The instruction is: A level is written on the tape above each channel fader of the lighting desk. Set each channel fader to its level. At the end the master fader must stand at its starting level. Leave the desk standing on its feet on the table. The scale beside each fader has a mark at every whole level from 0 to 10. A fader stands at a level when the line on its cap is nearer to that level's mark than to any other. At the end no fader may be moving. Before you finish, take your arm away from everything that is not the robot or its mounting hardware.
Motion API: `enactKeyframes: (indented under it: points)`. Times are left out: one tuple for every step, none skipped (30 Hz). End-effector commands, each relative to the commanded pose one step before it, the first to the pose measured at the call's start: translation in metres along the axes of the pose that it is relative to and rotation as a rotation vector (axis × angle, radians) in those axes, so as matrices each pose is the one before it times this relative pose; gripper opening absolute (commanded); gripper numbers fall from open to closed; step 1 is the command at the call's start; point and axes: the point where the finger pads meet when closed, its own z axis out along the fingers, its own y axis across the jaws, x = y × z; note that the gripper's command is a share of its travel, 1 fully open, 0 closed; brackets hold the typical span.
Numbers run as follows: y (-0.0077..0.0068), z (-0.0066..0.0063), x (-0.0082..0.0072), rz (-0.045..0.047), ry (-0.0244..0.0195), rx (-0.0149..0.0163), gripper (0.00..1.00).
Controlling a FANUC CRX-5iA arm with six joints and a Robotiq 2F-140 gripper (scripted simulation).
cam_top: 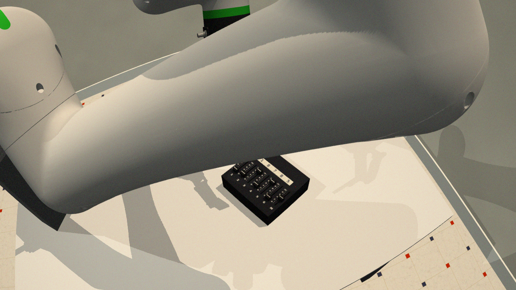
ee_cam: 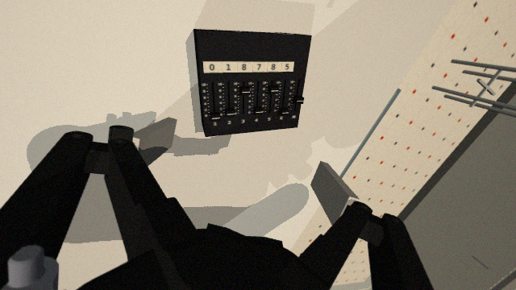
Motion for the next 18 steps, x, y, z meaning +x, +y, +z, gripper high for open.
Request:
enactKeyframes:
  points:
    - [0.01375, 0.0066, 0.0138, 0.02972, 0.03544, 0.13784, 1.0]
    - [0.00464, 0.00122, 0.00429, 0.01119, 0.00934, 0.03931, 1.0]
    - [0.0, 0.0, 0.0, 0.0, 0.0, 0.0, 1.0]
    - [0.00448, 0.00019, 0.00416, 0.00938, 0.01111, 0.03404, 1.0]
    - [0.0, 0.0, 0.0, 0.0, 0.0, 0.0, 1.0]
    - [0.00413, -0.00042, 0.00387, 0.00779, 0.01152, 0.02938, 1.0]
    - [0.0, 0.0, 0.0, 0.0, 0.0, 0.0, 1.0]
    - [0.0033, 0.0014, 0.00292, 0.00929, 0.00465, 0.03208, 1.0]
    - [0.0, 0.0, 0.0, 0.0, 0.0, 0.0, 1.0]
    - [0.00302, 0.00057, 0.00286, 0.00754, 0.006, 0.02644, 1.0]
    - [0.00262, 0.00004, 0.00261, 0.00591, 0.00632, 0.0212, 1.0]
    - [0.0, 0.0, 0.0, 0.0, 0.0, 0.0, 1.0]
    - [0.0, 0.0, 0.0, 0.0, 0.0, 0.0, 1.0]
    - [0.00216, -0.00024, 0.00223, 0.00447, 0.00588, 0.01643, 1.0]
    - [0.00167, -0.00034, 0.00178, 0.00324, 0.00494, 0.01218, 1.0]
    - [0.0012, -0.00032, 0.0013, 0.0022, 0.00374, 0.00846, 1.0]
    - [0.00077, -0.00024, 0.00085, 0.00137, 0.00249, 0.00534, 1.0]
    - [0.00042, -0.00014, 0.00046, 0.00073, 0.00138, 0.00286, 1.0]
